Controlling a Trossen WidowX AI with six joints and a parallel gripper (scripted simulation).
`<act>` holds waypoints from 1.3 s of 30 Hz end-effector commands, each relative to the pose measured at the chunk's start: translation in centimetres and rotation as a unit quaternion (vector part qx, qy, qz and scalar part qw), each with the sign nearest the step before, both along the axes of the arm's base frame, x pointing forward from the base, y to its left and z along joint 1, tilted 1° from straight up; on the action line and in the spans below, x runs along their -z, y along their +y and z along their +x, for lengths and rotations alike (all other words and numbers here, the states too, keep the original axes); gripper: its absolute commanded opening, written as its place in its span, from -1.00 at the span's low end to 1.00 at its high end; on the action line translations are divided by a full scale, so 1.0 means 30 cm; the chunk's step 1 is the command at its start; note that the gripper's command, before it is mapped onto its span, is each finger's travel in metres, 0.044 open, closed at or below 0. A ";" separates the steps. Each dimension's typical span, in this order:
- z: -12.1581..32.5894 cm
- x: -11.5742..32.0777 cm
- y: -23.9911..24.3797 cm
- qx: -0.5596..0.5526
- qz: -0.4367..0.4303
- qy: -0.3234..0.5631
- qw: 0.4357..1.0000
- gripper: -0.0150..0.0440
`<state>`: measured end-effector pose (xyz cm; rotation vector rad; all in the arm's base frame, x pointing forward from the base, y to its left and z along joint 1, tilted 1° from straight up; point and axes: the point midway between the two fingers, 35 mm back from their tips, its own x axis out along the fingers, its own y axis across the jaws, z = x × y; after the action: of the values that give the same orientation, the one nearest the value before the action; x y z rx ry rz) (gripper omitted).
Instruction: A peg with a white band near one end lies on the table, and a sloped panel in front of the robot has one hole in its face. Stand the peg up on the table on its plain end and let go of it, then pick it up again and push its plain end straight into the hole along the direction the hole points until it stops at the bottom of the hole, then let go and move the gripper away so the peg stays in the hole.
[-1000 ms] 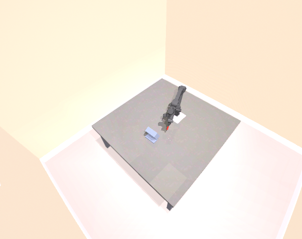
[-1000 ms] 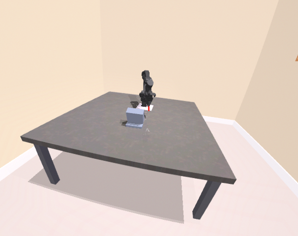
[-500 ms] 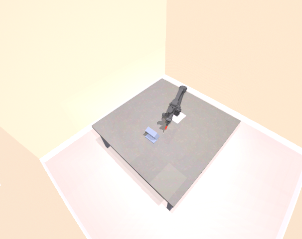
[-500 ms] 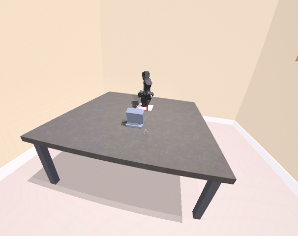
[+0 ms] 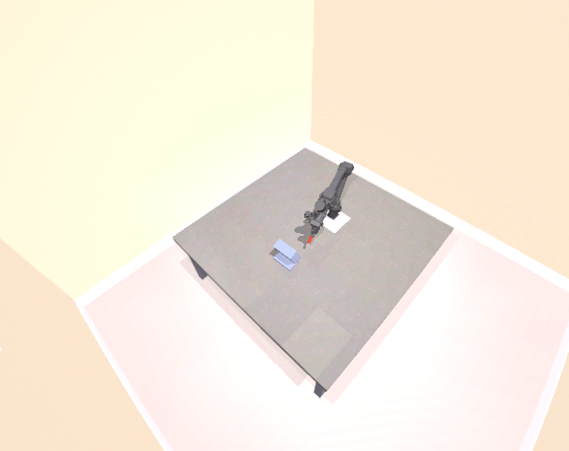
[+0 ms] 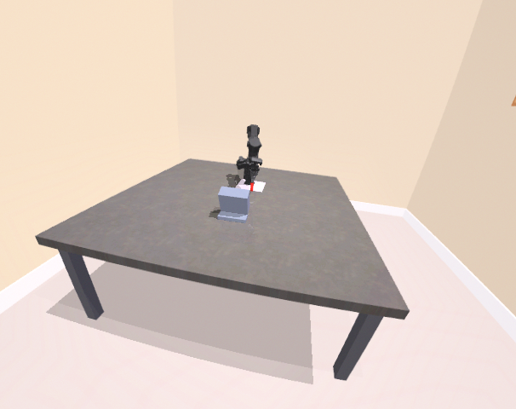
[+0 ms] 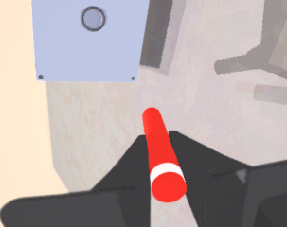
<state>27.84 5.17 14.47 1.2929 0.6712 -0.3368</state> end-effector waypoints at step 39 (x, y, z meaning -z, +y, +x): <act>0.029 -0.022 -0.117 0.097 0.064 -0.107 0.987 -0.49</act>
<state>28.48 1.89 15.39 1.4897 0.3986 -0.3002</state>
